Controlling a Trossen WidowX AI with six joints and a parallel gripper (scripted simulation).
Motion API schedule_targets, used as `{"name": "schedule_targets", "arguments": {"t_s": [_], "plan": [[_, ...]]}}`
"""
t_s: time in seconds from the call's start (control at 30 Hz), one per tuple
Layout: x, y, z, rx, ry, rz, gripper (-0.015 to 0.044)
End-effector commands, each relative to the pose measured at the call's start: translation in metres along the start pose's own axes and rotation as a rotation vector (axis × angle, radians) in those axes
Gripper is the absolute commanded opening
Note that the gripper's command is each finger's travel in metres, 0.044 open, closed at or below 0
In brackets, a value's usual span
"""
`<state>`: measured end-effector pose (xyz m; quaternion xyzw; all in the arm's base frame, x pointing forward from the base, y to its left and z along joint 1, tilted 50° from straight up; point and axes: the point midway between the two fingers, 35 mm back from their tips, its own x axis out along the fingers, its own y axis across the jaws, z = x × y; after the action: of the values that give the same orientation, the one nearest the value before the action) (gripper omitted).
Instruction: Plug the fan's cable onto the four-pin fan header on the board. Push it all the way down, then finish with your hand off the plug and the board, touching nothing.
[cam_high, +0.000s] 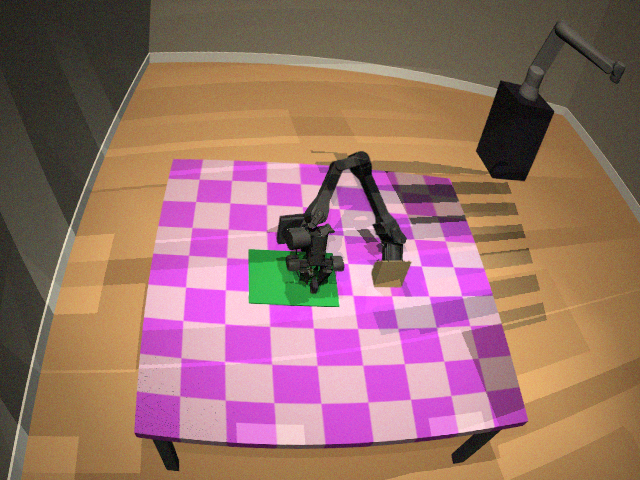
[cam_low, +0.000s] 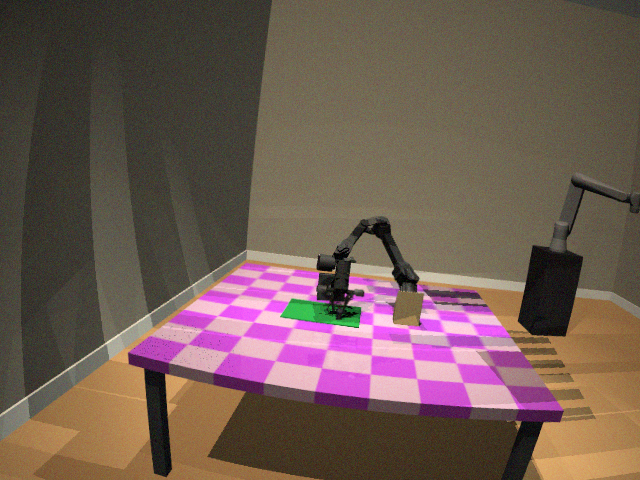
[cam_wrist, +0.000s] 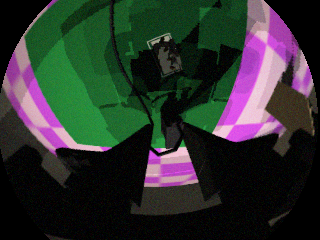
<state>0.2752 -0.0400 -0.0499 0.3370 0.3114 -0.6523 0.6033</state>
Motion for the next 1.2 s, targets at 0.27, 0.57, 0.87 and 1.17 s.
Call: {"name": "schedule_targets", "arguments": {"t_s": [0.27, 0.57, 0.87, 1.17], "plan": [[0.000, 0.000, 0.000, 0.001, 0.000, 0.000, 0.0090], [-0.016, 0.002, -0.005, -0.001, 0.002, 0.000, 0.0000], [-0.044, 0.002, -0.013, -0.004, 0.003, 0.000, 0.0000], [-0.073, -0.001, -0.019, -0.006, 0.000, -0.001, 0.0000]]}}
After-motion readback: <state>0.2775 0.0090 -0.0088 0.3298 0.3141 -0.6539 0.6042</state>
